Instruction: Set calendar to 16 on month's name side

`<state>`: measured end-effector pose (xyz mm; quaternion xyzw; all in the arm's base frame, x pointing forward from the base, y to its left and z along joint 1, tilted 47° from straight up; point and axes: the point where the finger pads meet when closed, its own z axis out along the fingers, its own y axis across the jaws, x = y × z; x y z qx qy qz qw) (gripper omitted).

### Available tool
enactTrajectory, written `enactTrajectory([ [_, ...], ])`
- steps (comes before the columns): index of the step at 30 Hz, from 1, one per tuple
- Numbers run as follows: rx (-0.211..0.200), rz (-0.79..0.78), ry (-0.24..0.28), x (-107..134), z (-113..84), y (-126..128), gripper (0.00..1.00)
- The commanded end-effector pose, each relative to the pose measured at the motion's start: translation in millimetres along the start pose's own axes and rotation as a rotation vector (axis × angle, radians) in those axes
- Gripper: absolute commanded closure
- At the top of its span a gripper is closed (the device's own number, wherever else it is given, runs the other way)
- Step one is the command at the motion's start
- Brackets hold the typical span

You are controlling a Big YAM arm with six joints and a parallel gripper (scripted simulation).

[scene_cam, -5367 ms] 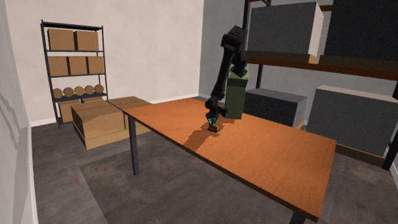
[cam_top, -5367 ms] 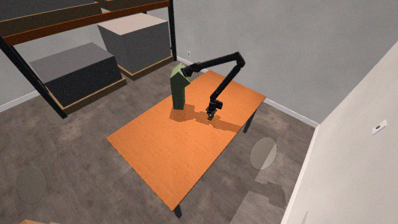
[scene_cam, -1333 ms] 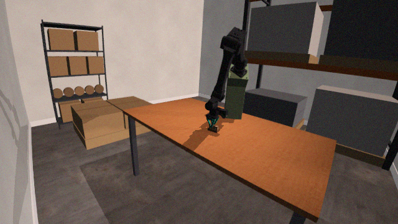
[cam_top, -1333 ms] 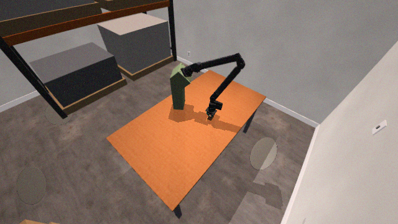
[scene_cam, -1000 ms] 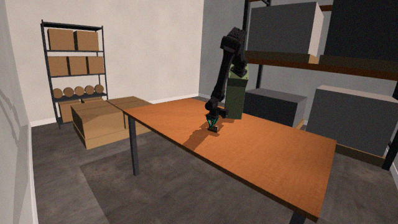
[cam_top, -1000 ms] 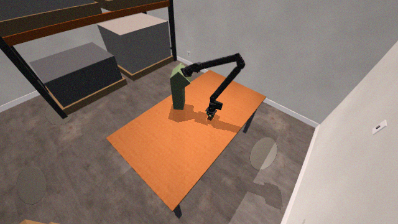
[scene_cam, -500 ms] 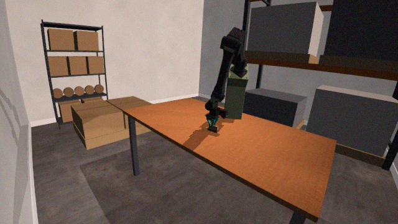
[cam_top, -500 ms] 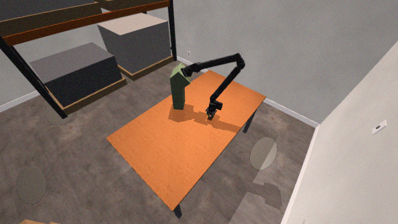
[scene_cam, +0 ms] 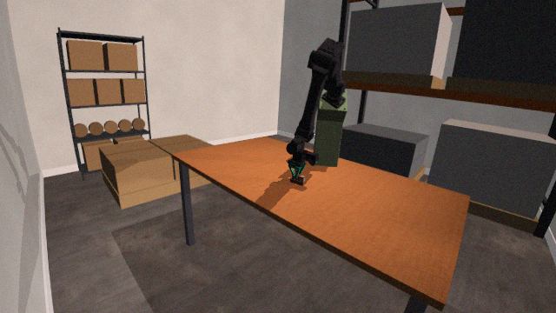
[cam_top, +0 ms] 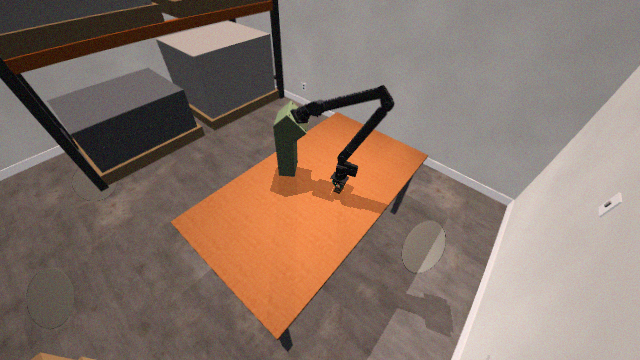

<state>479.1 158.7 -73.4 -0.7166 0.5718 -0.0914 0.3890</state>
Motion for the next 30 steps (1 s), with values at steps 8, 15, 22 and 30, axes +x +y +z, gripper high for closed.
enactTrajectory([
  [8,-0.015,0.006,-0.01,-6.9,5.8,8.6,0.72],
  [15,-0.015,0.006,-0.011,-7.0,5.8,8.7,0.72],
  [22,-0.015,0.006,-0.011,-7.0,5.8,8.7,0.72],
  [30,-0.015,0.006,-0.011,-7.1,5.8,8.7,0.64],
])
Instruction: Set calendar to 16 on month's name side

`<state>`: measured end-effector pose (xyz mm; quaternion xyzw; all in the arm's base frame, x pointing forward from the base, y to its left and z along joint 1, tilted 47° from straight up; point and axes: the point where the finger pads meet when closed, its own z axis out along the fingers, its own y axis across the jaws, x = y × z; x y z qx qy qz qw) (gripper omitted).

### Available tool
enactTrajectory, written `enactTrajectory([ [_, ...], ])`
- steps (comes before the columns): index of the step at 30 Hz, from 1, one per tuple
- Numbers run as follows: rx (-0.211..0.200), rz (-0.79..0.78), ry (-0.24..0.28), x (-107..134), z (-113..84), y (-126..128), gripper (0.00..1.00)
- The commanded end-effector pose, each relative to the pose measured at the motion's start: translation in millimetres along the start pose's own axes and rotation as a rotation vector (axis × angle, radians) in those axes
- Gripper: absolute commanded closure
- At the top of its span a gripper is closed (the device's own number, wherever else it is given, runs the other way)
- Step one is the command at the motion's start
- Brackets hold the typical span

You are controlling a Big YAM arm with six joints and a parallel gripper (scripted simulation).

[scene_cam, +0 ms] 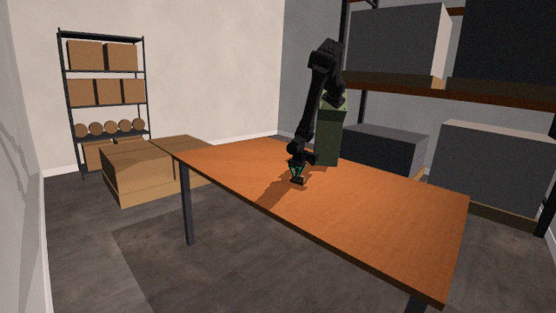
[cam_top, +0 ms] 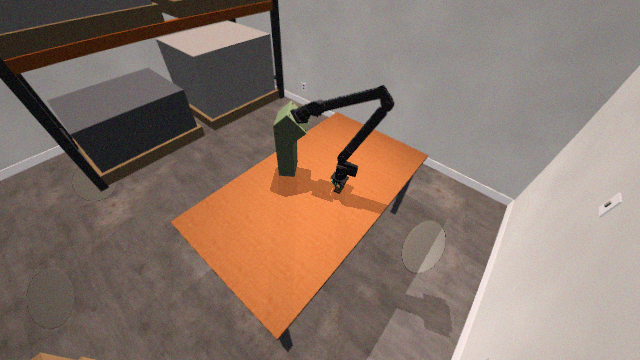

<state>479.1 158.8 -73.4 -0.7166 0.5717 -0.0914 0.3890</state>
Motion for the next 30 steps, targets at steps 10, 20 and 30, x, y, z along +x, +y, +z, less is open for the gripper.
enactTrajectory([
  [10,-0.015,0.006,-0.011,-7.0,5.8,8.7,0.53],
  [20,-0.027,0.01,-0.009,-6.8,3.4,14.7,0.53],
  [30,-0.015,0.007,0.004,2.2,-33.3,9.6,0.53],
])
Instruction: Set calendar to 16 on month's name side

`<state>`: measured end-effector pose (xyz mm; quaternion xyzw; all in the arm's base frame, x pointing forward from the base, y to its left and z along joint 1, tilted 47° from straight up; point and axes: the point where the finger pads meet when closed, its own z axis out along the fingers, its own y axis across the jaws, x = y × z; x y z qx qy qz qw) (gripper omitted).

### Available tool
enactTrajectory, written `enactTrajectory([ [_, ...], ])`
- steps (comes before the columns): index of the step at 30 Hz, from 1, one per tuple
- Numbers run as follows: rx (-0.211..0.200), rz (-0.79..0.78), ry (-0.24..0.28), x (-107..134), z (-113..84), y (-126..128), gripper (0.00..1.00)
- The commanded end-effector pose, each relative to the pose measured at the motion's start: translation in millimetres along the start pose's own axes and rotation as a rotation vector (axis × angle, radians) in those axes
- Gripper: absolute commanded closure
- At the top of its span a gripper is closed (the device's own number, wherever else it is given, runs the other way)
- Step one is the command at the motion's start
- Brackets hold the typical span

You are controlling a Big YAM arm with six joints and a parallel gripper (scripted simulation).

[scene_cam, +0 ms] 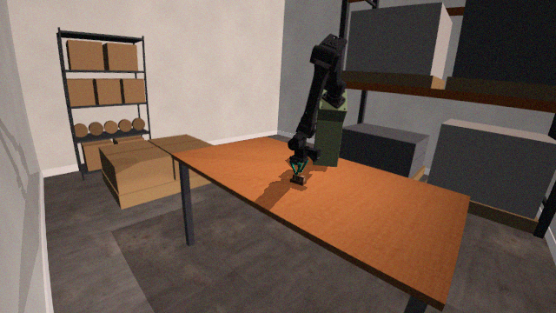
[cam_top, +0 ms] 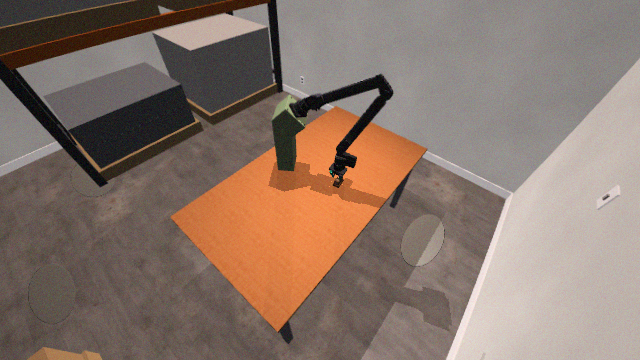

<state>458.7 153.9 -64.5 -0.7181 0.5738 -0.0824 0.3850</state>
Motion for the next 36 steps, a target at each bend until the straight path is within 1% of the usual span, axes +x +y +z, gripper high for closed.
enactTrajectory([
  [1,0.002,0.0,0.011,7.2,-18.4,0.4,0.53],
  [8,0.005,-0.001,0.01,6.5,-54.8,0.1,0.53],
  [12,0.006,-0.002,0.01,6.2,-69.0,-0.2,0.53],
  [15,0.009,-0.003,0.01,6.2,-74.1,-2.0,0.53],
  [17,0.009,-0.003,0.01,6.2,-74.1,-2.0,0.53],
  [18,-0.005,0.0,0.01,8.6,-66.1,-0.6,0.53],
  [21,-0.009,0.003,0.011,8.9,-68.2,3.4,0.53],
  [22,-0.002,0.0,0.011,8.9,-68.2,1.5,0.0],
  [36,0.0,-0.001,0.011,8.8,-68.2,1.1,0.0],
])
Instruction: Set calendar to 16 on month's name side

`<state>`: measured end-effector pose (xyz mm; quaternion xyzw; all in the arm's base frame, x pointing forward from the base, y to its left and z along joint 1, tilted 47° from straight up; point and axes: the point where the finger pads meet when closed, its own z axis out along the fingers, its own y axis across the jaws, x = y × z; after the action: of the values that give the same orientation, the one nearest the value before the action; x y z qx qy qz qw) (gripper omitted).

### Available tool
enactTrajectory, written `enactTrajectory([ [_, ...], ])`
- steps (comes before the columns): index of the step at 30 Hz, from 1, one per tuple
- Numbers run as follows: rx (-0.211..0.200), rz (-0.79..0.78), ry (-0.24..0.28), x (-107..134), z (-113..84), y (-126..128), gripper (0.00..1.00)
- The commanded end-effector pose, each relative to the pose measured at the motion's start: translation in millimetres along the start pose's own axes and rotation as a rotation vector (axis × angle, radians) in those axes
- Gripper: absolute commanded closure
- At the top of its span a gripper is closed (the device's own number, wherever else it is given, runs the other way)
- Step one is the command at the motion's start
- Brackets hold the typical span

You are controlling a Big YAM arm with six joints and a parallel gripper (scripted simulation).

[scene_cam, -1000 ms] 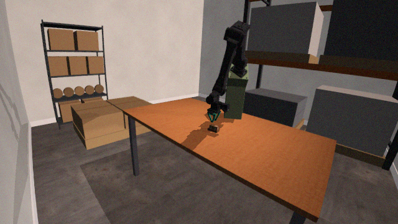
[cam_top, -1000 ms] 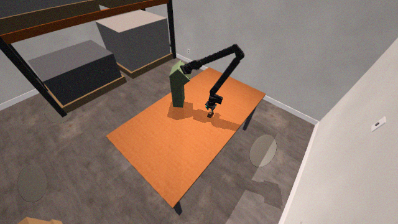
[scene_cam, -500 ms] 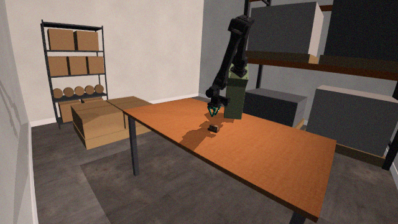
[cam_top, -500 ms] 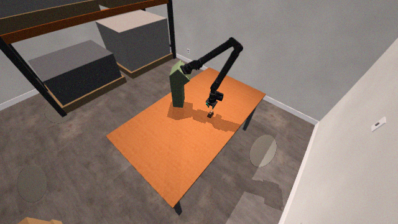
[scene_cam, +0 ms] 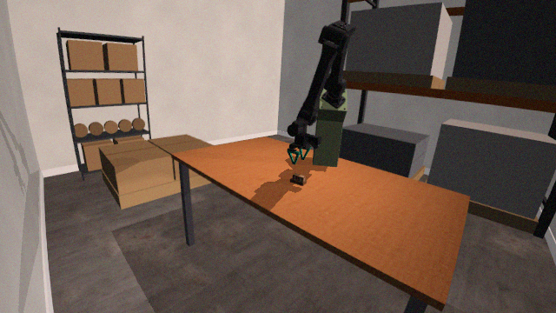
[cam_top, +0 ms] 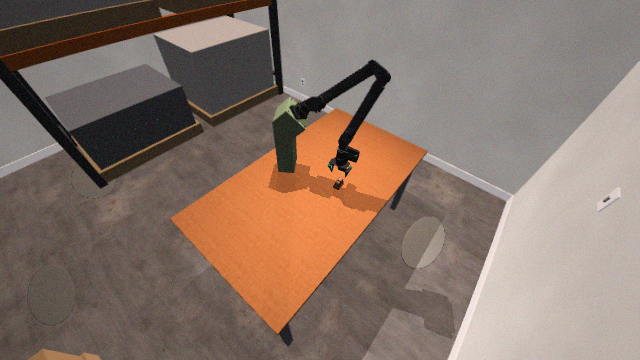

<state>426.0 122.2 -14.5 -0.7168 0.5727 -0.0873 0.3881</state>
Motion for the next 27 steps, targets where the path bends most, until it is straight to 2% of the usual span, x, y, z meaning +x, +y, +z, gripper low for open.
enactTrajectory([
  [1,-0.011,0.003,0.008,7.7,-0.9,7.2,0.0],
  [7,-0.01,0.003,0.009,7.7,-2.3,6.7,0.0],
  [13,-0.003,0.001,0.007,4.8,-18.7,5.2,0.0],
  [15,-0.003,0.001,0.007,4.8,-18.7,5.2,0.0],
  [27,0.004,-0.002,0.006,4.2,-70.9,1.5,0.0],
])
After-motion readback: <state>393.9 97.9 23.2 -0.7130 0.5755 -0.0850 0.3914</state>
